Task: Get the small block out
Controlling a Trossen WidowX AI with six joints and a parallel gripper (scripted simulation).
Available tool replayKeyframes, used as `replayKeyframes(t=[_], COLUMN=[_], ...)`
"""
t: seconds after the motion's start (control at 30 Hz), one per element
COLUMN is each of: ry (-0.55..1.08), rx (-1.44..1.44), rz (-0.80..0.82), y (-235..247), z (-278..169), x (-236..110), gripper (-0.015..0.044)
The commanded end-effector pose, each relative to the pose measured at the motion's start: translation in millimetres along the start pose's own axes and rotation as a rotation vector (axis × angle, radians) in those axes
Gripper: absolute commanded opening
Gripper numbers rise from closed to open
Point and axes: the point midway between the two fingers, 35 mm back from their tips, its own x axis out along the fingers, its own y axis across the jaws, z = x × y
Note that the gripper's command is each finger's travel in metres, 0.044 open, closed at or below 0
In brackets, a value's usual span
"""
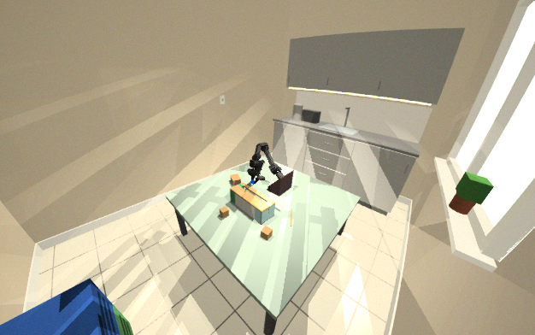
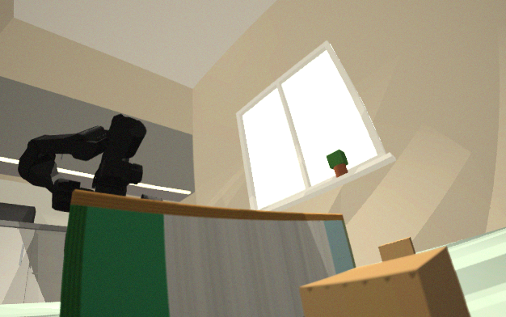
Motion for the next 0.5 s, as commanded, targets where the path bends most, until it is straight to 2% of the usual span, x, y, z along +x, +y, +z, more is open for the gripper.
replayKeyframes(t=[0.0, 0.47], ry=[-0.003, 0.003], rx=[-0.175, -0.769], rz=[-0.013, -0.050], y=[-1, -2], z=[0, -2], x=[-4, -16], gripper=[0.0000, 0.0000])
